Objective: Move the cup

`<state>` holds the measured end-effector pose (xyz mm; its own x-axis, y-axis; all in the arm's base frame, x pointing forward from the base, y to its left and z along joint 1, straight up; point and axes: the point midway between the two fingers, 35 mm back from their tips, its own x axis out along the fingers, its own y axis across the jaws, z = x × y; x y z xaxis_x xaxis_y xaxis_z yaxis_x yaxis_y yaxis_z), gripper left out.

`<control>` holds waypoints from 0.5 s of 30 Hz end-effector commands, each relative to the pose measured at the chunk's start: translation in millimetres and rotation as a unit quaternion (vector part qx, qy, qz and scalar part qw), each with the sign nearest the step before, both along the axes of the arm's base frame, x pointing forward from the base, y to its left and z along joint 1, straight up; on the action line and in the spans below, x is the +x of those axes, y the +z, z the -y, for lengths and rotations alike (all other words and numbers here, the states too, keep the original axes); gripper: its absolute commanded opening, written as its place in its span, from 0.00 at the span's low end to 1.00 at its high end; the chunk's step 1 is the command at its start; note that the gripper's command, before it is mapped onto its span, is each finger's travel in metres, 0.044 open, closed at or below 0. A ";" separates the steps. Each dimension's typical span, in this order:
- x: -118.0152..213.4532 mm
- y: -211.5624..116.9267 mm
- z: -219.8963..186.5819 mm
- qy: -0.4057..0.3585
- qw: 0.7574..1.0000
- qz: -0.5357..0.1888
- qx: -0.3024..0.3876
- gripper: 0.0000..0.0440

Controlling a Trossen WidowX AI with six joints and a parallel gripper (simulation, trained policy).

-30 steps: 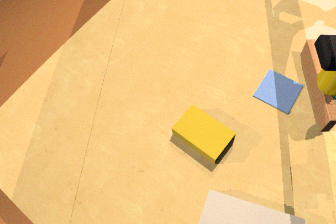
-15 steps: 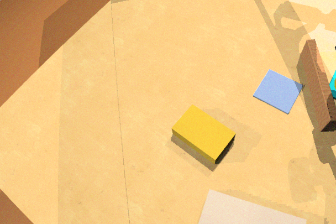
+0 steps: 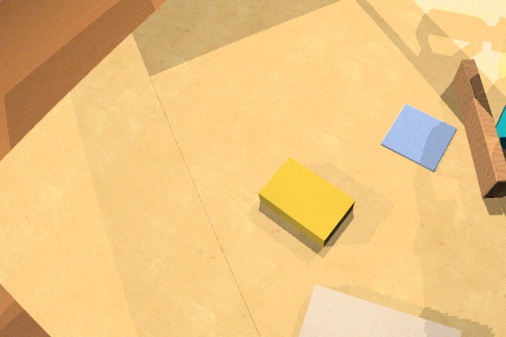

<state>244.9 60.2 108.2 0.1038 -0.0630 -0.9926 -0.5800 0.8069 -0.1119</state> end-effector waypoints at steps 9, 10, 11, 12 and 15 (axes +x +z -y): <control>-16.5 -21.4 0.0 -0.012 1.000 0.004 -0.003 0.03; -18.2 -23.3 0.1 -0.013 1.000 0.004 -0.003 0.04; -19.9 -25.2 0.2 -0.014 1.000 0.003 -0.003 0.05; -21.5 -27.0 0.4 -0.015 1.000 0.003 -0.004 0.06; -26.4 -31.6 1.0 -0.020 1.000 0.000 -0.005 0.09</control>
<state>221.1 60.4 78.9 0.0972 -0.0701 -0.9928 -0.5554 0.8239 -0.1126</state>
